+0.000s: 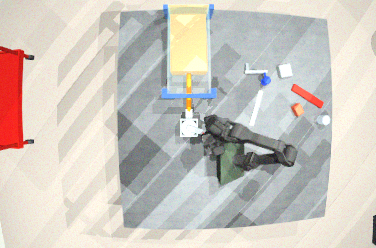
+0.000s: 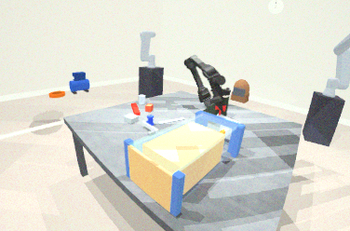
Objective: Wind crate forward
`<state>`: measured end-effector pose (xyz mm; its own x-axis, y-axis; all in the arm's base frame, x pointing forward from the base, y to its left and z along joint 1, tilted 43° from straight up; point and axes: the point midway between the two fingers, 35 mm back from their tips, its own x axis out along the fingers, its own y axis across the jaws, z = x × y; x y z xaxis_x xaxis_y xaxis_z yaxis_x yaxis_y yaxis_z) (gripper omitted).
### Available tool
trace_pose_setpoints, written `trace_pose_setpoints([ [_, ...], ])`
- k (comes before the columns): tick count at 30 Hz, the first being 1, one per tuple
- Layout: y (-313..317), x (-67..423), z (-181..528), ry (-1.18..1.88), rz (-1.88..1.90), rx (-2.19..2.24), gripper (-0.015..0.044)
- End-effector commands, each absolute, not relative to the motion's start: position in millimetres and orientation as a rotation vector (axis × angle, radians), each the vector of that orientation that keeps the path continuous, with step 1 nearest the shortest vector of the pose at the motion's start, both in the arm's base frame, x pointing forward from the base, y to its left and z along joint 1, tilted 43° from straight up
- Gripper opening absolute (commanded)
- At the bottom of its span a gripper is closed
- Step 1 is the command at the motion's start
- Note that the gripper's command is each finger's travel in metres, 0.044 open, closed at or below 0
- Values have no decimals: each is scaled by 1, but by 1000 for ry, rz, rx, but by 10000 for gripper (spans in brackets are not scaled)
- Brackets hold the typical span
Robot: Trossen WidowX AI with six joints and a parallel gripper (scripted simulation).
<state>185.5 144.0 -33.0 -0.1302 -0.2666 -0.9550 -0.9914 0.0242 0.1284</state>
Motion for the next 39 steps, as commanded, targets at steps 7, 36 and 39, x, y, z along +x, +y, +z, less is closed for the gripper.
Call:
trace_pose_setpoints([
  [7,136,203,-32,1511,1142,-1348,0],
  [36,130,239,-32,1510,1140,-1350,0],
  [39,130,243,-32,1510,1139,-1350,0],
])
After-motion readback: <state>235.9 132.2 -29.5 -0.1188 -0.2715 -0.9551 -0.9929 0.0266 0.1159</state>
